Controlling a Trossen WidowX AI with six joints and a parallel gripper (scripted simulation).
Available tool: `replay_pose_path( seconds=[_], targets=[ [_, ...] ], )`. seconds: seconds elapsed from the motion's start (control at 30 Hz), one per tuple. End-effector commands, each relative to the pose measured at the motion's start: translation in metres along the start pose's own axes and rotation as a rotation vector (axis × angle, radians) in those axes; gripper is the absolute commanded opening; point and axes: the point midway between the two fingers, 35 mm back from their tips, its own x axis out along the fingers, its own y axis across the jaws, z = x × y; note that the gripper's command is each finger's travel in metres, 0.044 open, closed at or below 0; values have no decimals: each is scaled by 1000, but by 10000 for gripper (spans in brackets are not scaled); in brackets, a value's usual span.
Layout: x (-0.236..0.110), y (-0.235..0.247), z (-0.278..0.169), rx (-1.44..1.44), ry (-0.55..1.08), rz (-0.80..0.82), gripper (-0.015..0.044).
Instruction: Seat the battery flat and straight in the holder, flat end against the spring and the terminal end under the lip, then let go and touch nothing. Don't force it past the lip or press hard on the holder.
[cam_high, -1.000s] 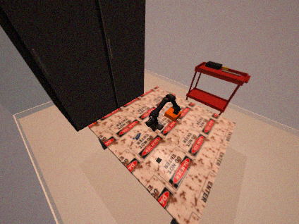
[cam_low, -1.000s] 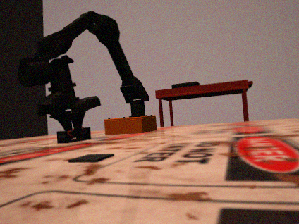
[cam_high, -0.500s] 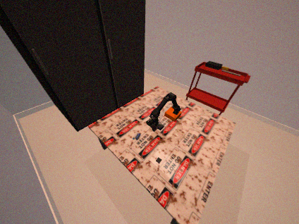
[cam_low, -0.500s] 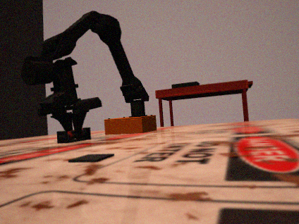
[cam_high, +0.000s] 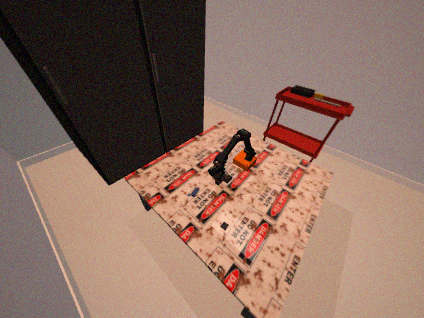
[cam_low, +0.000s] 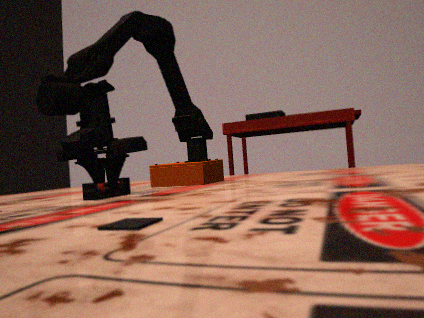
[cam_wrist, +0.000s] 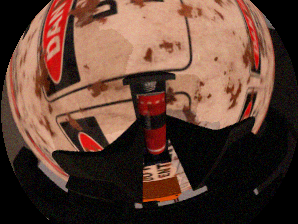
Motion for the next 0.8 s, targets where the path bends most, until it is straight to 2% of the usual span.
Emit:
replay_pose_path(
  seconds=[0.0,0.77],
  targets=[
    [0,0,2,-6,-22,2,84],
    [2,1,-13,-7,-31,-2,84]
  ],
)
